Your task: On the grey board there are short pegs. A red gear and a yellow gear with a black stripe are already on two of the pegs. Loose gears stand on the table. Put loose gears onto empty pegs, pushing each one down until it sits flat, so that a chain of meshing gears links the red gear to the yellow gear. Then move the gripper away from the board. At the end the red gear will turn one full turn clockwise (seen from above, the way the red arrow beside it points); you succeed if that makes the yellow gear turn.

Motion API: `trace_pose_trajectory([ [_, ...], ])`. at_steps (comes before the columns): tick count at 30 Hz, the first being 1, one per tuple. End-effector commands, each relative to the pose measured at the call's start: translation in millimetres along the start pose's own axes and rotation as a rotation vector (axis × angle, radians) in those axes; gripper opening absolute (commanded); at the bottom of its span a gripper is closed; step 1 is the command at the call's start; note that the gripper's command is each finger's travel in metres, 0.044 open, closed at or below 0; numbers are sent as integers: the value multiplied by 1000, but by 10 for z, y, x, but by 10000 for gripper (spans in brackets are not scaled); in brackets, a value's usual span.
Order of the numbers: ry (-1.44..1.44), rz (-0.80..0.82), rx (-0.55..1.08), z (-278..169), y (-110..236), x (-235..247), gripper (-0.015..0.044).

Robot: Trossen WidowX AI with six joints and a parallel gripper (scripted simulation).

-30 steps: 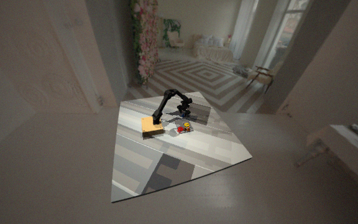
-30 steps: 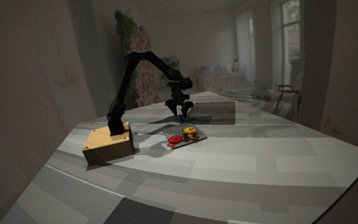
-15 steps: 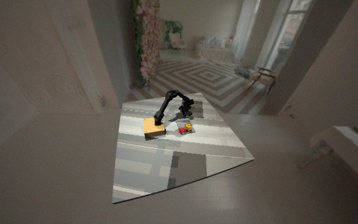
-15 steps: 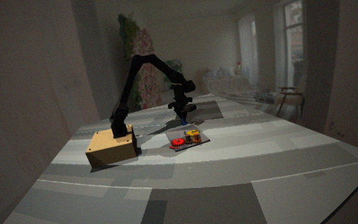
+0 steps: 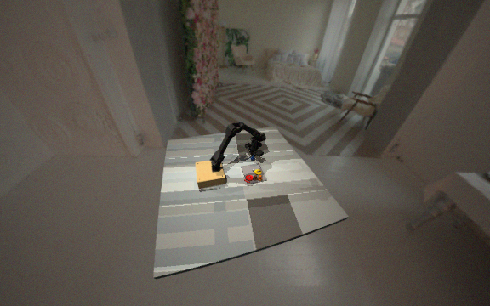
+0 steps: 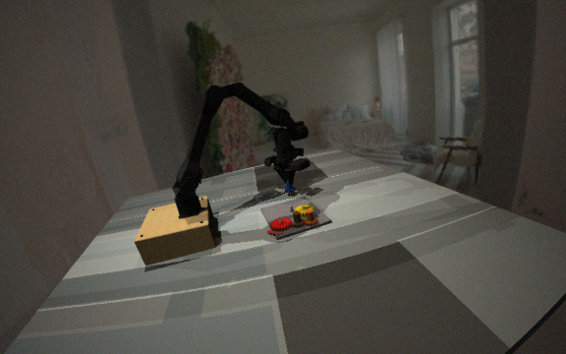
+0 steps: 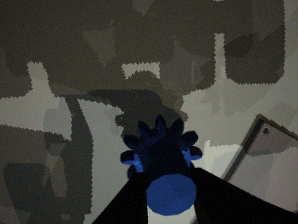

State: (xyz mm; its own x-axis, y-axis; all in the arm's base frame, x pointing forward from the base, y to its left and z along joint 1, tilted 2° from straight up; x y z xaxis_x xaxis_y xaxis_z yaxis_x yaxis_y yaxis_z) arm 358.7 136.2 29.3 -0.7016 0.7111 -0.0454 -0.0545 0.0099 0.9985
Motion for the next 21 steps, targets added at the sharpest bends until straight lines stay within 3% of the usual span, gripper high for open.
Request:
trace_pose_trajectory([
  [1,-5,-6,-6,21,157,-11,0],
  [21,-5,-6,-6,-6,818,12,0],
])
Point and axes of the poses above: the point midway between the two fingers, 35 mm back from their tips, its own y axis back along the fingers, its own x axis across the jaws, z = x × y, the point moved 1 cm from there along y, back along the fingers, and after that the axes turned 13 degrees about y, right-handed, at the moved point
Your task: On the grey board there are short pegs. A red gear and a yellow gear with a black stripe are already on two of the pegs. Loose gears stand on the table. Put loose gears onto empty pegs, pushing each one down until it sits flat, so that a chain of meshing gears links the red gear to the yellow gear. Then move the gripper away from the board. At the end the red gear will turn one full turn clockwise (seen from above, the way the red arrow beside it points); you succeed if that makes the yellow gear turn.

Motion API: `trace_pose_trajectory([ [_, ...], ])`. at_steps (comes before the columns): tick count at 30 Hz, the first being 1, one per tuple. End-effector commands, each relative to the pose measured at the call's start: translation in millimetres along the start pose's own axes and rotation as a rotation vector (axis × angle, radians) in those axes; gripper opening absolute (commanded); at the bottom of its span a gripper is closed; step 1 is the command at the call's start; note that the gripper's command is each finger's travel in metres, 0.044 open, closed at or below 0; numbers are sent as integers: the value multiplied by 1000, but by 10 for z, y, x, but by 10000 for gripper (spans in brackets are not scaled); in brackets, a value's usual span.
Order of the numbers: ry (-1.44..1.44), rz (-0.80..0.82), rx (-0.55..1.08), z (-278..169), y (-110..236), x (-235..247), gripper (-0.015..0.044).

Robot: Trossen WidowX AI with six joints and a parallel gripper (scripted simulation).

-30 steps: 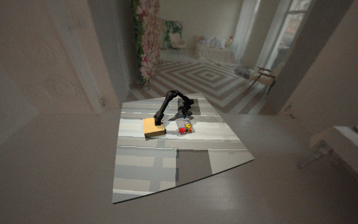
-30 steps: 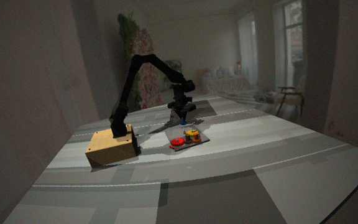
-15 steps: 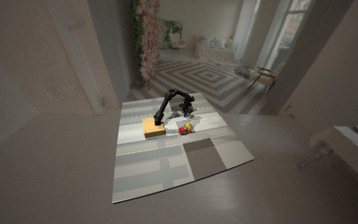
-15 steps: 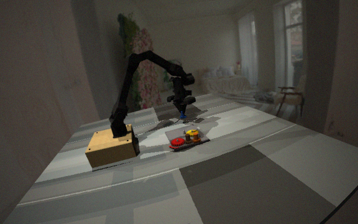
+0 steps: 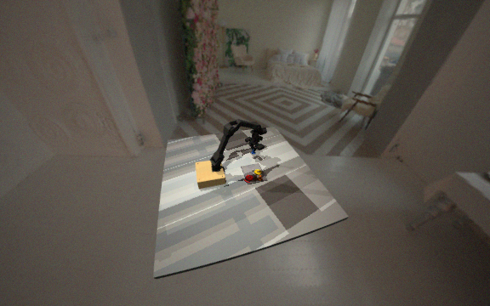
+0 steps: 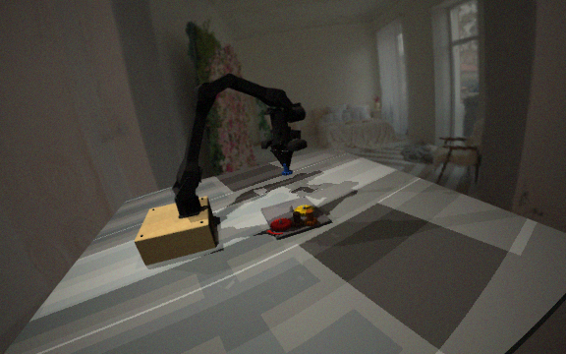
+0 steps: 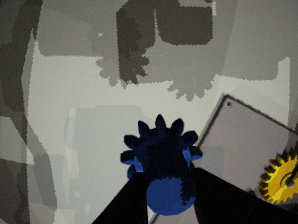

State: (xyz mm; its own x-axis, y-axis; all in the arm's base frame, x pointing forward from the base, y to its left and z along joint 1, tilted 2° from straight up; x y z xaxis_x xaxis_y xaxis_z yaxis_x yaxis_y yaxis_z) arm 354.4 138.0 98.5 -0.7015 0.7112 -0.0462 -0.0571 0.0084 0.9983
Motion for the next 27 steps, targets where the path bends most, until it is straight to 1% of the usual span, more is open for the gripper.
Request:
trace_pose_trajectory([
  [1,-5,-5,-3,-15,157,4,0],
  [13,-5,-4,-3,-91,534,42,0],
  [17,-5,-5,-3,-97,532,26,0],
  [27,-6,-3,-2,-190,429,-216,0],
])
Point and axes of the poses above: the point midway between the two fingers, 35 mm back from their tips, its own y axis back along the fingers, its own x axis across the jaws, z = x × y, the point moved 1 cm from there along y, back along the fingers, and after that the axes turned 13 degrees about y, right-handed, at the moved point
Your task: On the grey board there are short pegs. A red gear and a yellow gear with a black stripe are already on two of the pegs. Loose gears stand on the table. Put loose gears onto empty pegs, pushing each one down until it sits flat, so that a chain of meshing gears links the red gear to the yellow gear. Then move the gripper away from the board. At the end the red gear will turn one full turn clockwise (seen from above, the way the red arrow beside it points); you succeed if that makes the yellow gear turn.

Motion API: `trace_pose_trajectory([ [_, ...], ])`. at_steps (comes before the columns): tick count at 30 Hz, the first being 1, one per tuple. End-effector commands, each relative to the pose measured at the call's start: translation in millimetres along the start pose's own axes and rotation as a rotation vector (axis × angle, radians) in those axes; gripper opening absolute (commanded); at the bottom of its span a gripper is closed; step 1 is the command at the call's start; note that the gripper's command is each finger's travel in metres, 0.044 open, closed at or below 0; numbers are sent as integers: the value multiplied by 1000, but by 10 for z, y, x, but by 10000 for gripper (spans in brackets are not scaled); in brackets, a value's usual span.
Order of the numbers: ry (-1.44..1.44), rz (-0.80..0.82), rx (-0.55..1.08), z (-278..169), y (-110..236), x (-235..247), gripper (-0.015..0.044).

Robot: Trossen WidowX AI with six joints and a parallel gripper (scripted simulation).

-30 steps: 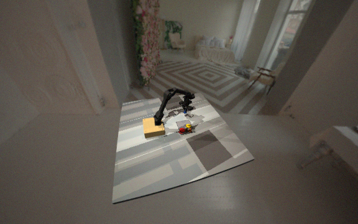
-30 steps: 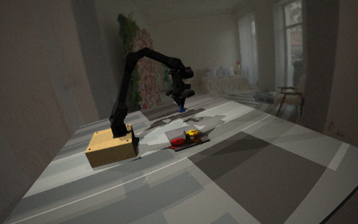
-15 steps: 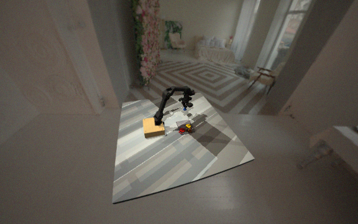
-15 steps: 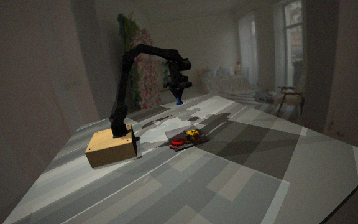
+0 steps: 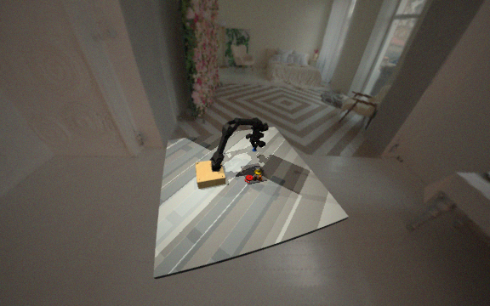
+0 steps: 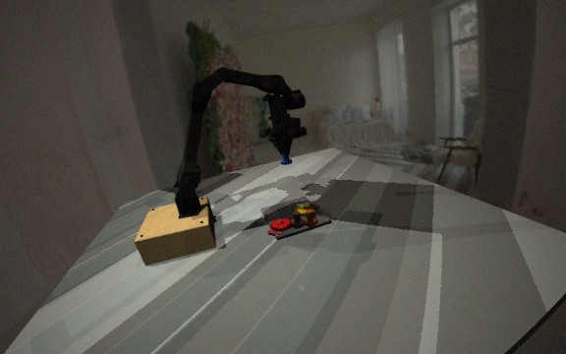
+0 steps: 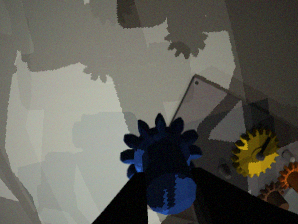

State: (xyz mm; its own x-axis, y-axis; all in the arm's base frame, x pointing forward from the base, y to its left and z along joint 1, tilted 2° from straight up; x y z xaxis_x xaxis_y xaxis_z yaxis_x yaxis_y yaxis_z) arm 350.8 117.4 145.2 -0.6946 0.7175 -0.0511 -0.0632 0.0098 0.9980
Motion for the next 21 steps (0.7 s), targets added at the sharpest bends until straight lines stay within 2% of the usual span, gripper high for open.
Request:
trace_pose_trajectory([
  [1,3,3,2,-45,-48,-97,0],
  [21,4,0,4,-296,-262,-581,0],
])
Point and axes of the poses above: the point midway between the two fingers, 35 mm back from their tips, its own y axis back along the fingers, its own x axis across the jaws, z = x × y, the point moved 1 cm from there along y, back along the fingers, and after that the axes turned 13 degrees about y, right-handed, at the moved point
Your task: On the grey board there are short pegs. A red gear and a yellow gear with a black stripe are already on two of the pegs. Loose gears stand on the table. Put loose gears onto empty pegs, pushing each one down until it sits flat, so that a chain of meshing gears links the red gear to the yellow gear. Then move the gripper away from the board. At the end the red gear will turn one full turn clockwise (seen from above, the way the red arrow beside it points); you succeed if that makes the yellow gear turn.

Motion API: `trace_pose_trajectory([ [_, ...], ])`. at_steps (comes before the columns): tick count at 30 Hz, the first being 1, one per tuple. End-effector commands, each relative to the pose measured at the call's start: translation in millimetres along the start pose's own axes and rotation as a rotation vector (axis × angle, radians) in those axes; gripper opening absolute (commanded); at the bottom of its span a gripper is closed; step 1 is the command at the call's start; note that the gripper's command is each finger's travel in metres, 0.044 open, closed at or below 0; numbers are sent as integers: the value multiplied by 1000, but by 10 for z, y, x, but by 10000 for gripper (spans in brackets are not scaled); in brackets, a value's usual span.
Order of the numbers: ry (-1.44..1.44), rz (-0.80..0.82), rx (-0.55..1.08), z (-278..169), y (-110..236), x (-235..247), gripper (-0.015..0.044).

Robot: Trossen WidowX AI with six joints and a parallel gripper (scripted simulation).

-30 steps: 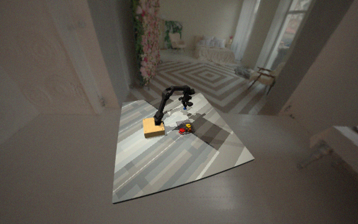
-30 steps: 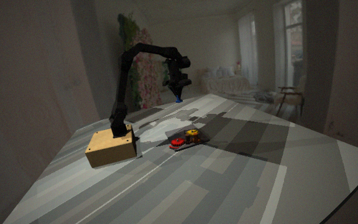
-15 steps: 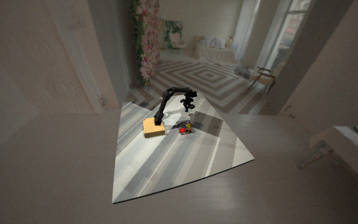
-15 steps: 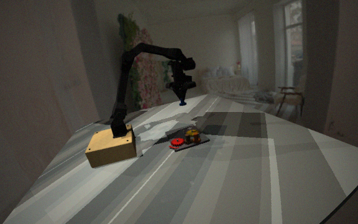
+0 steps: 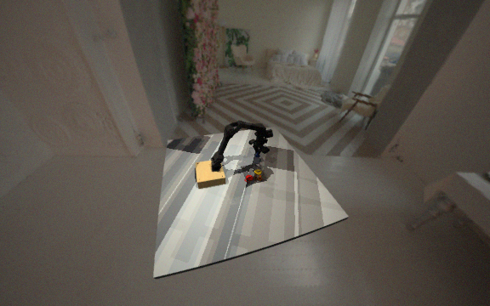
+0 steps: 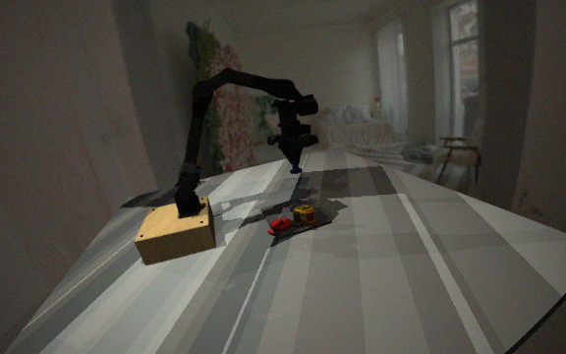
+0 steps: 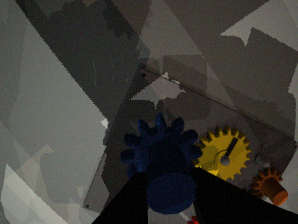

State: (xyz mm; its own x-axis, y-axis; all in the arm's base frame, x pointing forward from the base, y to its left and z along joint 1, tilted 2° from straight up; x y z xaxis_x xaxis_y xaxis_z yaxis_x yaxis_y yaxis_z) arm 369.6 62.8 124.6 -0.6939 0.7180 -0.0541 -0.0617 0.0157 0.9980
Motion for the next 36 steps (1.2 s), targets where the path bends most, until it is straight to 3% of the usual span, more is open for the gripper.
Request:
trace_pose_trajectory([
  [1,5,3,-1,-57,-52,-93,0],
  [36,5,-9,5,-698,-422,-831,0],
])
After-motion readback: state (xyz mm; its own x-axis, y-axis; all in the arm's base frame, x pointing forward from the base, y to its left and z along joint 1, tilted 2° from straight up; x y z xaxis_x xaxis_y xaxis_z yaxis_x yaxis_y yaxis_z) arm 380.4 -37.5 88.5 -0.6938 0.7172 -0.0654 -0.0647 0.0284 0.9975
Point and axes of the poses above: the point midway between the two fingers, 35 mm back from their tips, its own y axis back along the fingers, its own x axis across the jaws, z = x × y, the point moved 1 cm from there along y, back along the fingers, and after that the axes turned 13 degrees about y, right-handed, at the moved point
